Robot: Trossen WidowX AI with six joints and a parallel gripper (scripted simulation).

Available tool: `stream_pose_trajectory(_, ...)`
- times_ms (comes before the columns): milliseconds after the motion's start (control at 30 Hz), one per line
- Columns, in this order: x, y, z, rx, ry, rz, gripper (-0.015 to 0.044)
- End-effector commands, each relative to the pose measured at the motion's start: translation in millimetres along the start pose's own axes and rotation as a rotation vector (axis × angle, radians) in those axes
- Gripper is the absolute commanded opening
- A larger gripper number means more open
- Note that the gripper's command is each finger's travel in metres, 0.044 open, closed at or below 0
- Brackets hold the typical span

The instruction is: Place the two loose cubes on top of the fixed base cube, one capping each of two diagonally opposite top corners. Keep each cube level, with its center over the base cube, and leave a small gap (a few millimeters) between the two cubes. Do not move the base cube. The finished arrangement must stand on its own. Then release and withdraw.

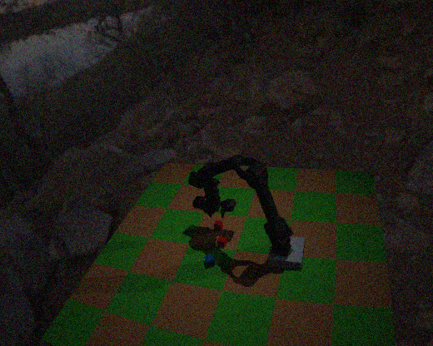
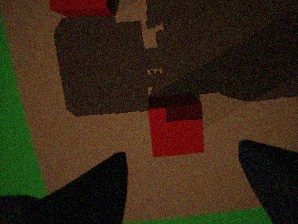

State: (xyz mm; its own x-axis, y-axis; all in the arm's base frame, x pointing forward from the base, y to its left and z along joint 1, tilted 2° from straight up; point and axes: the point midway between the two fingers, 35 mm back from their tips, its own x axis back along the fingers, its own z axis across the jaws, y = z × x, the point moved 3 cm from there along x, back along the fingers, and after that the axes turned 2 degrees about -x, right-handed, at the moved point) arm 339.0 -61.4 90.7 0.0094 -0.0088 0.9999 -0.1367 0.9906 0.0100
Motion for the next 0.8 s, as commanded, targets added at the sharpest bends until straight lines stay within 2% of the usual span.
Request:
stream_pose_trajectory(0,-9,-1,0,0.006,-0.004,0.007,0.0265)
stream_pose_trajectory(767,-50,-1,0,0.006,-0.004,0.007,0.0265)
